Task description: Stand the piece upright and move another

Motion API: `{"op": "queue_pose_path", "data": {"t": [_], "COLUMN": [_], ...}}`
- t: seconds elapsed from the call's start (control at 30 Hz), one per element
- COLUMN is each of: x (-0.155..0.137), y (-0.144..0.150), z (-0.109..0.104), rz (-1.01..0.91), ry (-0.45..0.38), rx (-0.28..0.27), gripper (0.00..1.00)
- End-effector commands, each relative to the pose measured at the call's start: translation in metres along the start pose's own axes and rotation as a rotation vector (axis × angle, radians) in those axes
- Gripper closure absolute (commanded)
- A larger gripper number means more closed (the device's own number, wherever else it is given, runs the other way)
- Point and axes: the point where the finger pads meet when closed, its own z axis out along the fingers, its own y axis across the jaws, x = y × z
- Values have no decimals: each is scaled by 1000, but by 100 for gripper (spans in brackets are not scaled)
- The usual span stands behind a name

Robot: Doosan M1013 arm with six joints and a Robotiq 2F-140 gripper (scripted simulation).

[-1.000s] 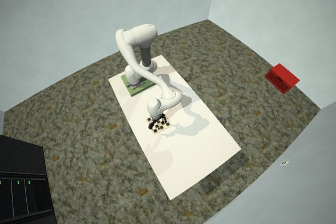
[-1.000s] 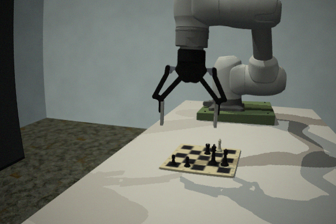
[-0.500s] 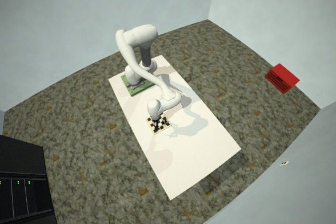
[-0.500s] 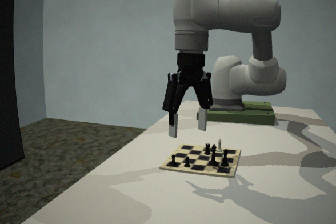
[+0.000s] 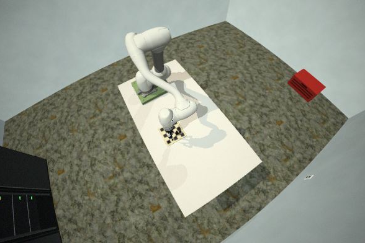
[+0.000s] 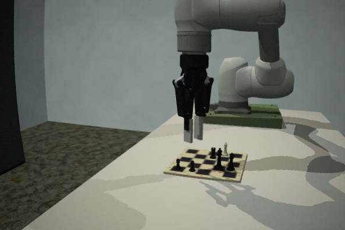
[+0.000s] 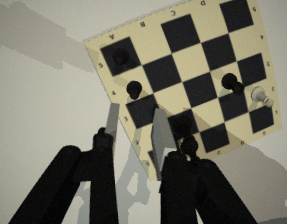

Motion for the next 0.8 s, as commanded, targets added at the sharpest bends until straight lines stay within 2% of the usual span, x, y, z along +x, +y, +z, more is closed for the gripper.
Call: {"op": "queue_pose_path", "data": {"t": [0.0, 0.77], "x": [0, 0], "y": [0, 0], "z": [0, 2], "rz": [0, 0], "ry": [0, 0], "rx": [0, 0], "gripper": [80, 80]}}
